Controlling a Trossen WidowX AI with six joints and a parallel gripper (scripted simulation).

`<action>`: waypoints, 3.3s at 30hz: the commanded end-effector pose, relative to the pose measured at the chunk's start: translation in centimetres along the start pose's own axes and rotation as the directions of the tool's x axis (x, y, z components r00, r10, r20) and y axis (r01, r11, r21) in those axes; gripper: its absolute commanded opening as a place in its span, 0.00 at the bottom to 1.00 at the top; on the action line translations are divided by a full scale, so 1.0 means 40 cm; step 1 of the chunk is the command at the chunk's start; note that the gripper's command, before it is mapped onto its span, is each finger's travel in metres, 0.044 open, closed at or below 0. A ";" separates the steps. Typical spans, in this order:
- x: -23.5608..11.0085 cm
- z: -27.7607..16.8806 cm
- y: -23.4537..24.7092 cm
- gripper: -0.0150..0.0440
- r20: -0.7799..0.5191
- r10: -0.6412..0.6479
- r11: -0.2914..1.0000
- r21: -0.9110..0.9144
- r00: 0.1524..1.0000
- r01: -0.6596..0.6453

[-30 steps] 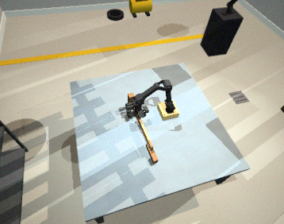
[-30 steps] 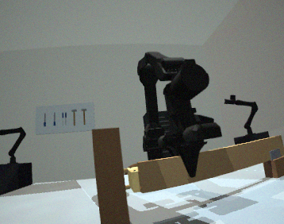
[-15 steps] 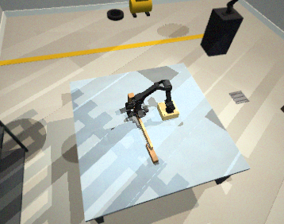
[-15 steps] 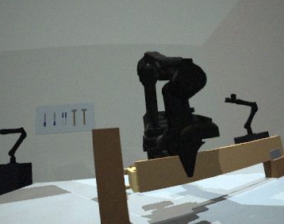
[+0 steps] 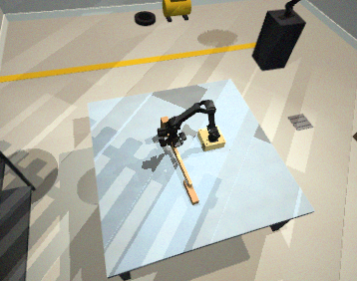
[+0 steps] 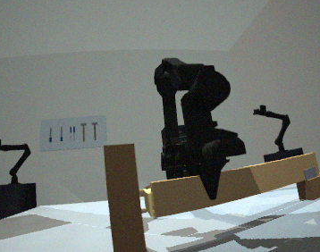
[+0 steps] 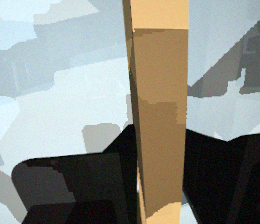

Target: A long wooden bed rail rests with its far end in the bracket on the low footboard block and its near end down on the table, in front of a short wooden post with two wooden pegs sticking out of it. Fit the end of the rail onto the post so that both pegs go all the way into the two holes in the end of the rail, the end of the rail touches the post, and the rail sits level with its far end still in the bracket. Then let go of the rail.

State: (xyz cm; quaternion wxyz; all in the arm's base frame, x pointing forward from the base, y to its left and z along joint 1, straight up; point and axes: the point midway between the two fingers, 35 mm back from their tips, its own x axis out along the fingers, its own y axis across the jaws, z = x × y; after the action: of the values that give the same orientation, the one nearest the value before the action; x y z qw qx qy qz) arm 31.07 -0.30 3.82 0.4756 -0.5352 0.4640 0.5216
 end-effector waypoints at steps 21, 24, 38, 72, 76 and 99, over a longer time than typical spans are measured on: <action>-0.003 -0.020 -0.007 0.25 0.000 -0.007 1.000 -0.003 1.000 0.007; -0.004 -0.022 -0.007 0.25 0.000 -0.007 1.000 -0.003 1.000 0.007; -0.004 -0.033 -0.006 0.25 -0.001 -0.007 1.000 -0.003 1.000 0.007; -0.004 -0.058 -0.005 0.25 -0.002 -0.007 1.000 -0.003 1.000 0.007; -0.004 -0.062 -0.005 0.25 -0.002 -0.007 1.000 -0.003 1.000 0.007; 0.001 -0.063 -0.001 0.52 0.002 0.000 1.000 -0.002 1.000 0.000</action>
State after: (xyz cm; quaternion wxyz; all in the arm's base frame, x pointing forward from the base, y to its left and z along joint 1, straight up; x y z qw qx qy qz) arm 31.42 -2.80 3.78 0.4756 -0.5351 0.4627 0.5229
